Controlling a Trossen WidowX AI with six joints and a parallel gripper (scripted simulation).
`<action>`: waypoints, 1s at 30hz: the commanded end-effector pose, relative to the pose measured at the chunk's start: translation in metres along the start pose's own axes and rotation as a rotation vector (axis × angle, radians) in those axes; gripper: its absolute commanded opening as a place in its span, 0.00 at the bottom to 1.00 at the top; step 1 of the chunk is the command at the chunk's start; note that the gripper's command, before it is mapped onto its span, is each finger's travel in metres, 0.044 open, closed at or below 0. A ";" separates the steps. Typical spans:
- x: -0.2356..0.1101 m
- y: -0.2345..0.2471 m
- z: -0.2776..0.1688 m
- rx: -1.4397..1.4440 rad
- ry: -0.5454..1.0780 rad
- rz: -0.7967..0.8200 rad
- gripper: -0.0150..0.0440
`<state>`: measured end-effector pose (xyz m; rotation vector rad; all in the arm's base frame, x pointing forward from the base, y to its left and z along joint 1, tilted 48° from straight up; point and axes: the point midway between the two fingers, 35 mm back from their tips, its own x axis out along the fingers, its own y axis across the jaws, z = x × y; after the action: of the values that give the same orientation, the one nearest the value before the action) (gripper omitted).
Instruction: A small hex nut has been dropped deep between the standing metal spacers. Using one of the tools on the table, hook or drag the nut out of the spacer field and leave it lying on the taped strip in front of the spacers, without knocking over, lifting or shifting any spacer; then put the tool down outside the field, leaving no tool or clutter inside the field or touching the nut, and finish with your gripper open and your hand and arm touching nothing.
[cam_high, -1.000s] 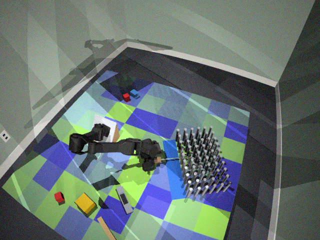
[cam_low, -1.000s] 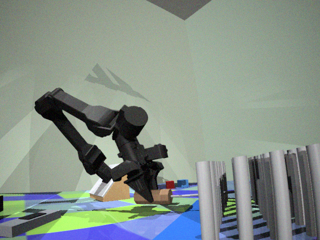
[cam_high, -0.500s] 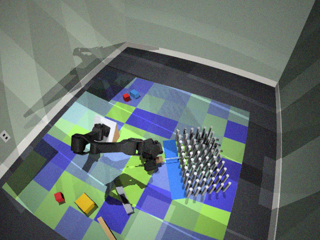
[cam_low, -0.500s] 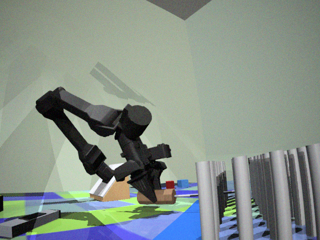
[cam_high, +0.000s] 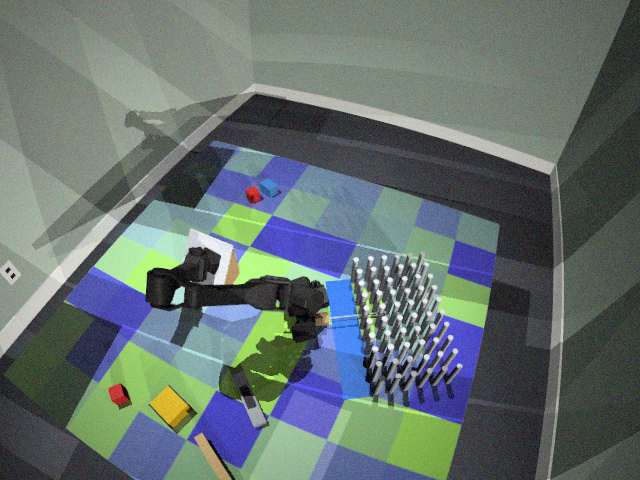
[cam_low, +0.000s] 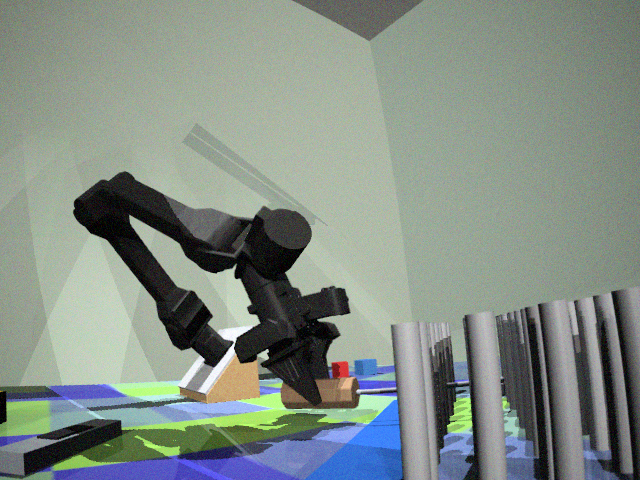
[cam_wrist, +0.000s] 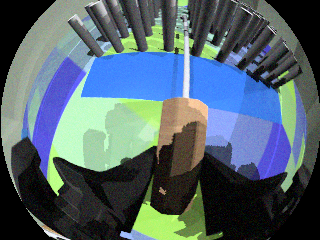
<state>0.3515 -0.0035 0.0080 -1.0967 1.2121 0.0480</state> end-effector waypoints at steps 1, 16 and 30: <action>0.002 0.000 0.004 0.004 -0.001 -0.002 0.25; 0.005 0.000 0.012 0.005 -0.002 -0.002 0.25; 0.009 0.000 0.020 0.005 -0.002 -0.002 0.25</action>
<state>0.3677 0.0048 0.0014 -1.0954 1.2084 0.0469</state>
